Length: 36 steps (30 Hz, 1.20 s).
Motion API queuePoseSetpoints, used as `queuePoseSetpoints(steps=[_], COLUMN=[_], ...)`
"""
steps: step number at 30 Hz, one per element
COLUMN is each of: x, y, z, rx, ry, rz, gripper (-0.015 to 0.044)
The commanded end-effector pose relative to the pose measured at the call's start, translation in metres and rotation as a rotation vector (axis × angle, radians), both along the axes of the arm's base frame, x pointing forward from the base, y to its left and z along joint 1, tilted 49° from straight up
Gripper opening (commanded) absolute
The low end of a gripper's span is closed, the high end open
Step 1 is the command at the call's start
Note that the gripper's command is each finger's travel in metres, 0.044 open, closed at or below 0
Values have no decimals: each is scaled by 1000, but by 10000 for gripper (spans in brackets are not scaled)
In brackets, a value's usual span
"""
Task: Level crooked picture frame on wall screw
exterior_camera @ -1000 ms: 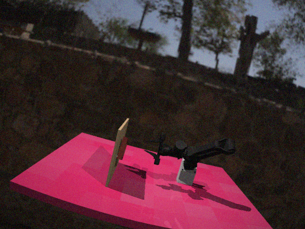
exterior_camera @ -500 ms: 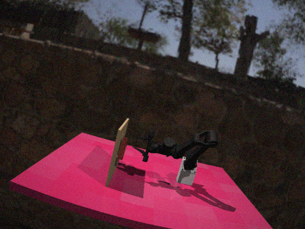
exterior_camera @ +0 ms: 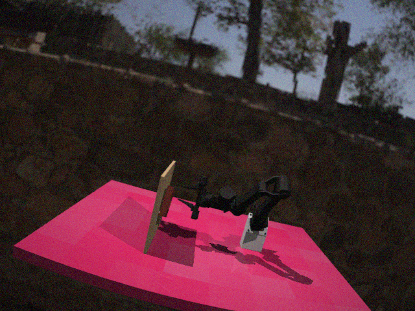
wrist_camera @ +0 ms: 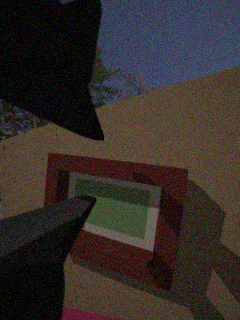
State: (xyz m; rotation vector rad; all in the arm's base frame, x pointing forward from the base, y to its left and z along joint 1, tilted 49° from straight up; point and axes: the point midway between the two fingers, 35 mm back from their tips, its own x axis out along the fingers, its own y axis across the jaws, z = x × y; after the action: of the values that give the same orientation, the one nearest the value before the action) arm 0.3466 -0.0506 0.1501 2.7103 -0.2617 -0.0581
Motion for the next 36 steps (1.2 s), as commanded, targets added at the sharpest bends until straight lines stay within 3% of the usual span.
queuePoseSetpoints(steps=[1, 36], x=[1, 40], y=[0, -7], z=[1, 1], rx=[1, 0], ry=[-3, -5], rz=[2, 2], gripper=[260, 260])
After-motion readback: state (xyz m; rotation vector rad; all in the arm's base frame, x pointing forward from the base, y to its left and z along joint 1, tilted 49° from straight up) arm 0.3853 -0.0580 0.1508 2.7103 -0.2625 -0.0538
